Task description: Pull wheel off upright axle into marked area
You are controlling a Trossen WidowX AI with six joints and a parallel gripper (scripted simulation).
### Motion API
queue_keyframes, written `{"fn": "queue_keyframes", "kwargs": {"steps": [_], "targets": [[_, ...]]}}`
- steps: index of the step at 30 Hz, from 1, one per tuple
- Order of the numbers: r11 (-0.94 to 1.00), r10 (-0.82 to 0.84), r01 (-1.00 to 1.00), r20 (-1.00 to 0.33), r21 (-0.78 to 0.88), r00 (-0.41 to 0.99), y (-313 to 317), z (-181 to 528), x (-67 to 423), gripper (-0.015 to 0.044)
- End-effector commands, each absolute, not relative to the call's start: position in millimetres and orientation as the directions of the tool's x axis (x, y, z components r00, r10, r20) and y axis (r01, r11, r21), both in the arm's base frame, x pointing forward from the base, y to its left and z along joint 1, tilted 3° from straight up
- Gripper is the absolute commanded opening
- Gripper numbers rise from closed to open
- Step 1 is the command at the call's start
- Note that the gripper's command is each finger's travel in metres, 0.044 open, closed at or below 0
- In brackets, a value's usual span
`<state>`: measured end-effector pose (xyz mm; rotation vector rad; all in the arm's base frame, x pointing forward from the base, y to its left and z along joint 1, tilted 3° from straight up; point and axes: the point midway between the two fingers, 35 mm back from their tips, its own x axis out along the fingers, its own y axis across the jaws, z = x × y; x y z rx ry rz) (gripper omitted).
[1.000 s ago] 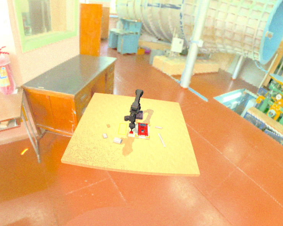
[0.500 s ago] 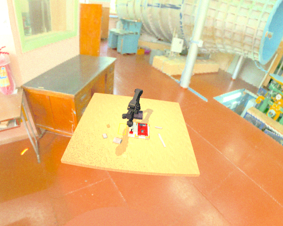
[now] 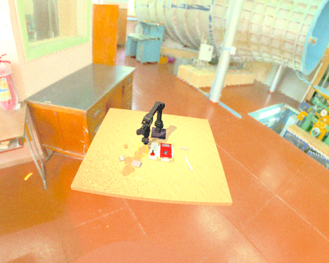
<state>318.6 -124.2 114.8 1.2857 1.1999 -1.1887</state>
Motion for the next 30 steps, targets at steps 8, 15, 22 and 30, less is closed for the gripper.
{"fn": "queue_keyframes", "kwargs": {"steps": [8, 15, 22, 30], "targets": [[-0.03, 0.045, 0.999, -0.998, 0.03, 0.031, -149.0, 113.3, 297.5, 0.0], [-0.03, 0.045, 0.999, -0.998, 0.03, 0.031, -148.4, 98.6, 298.0, 0.0], [-0.03, 0.045, 0.999, -0.998, 0.03, 0.031, -148.3, 80.8, 299.9, 0.0], [-0.03, 0.045, 0.999, -0.998, 0.03, 0.032, -146.6, 34.9, 302.1, 0.0]]}}
